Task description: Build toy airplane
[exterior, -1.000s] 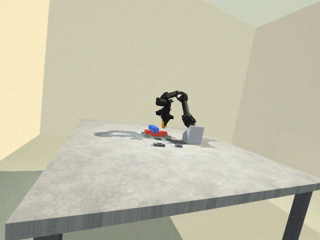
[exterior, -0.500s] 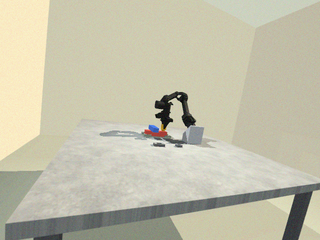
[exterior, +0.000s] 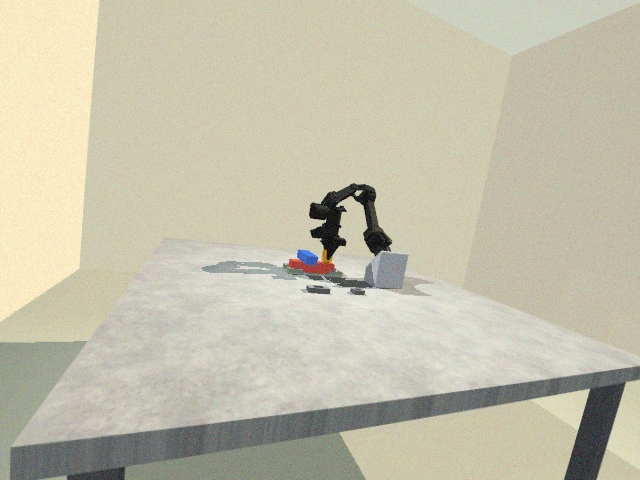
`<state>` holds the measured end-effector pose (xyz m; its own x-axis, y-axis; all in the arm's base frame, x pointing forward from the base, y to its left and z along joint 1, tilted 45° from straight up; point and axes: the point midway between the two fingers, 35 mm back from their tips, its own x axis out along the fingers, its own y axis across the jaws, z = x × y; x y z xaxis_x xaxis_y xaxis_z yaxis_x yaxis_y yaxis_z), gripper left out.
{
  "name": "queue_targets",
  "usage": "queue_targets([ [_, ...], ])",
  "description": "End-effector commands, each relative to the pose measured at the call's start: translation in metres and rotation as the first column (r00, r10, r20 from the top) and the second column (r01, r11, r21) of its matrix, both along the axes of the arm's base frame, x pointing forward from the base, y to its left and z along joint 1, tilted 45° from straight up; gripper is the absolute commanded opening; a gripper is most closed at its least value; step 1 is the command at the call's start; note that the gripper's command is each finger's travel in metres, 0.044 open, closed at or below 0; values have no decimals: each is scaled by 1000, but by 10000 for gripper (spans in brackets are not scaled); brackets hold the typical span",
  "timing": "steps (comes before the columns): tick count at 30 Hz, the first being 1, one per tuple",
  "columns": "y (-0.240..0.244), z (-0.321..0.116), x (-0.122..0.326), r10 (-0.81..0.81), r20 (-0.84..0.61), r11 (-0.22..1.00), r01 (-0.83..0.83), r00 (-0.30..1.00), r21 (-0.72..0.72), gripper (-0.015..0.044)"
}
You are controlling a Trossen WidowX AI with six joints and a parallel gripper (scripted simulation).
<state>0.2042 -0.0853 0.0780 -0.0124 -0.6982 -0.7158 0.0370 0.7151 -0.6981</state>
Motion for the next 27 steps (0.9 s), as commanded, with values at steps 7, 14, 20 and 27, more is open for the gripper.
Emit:
queue_targets([
  [7, -2, -2, -1, -1, 0, 1000, 1, 1000, -5, 65],
  [14, 0, -1, 0, 0, 0, 1000, 0, 1000, -1, 0],
  [20, 0, -1, 0, 0, 0, 1000, 0, 1000, -1, 79],
  [27, 0, -1, 0, 0, 0, 1000, 0, 1000, -1, 260],
])
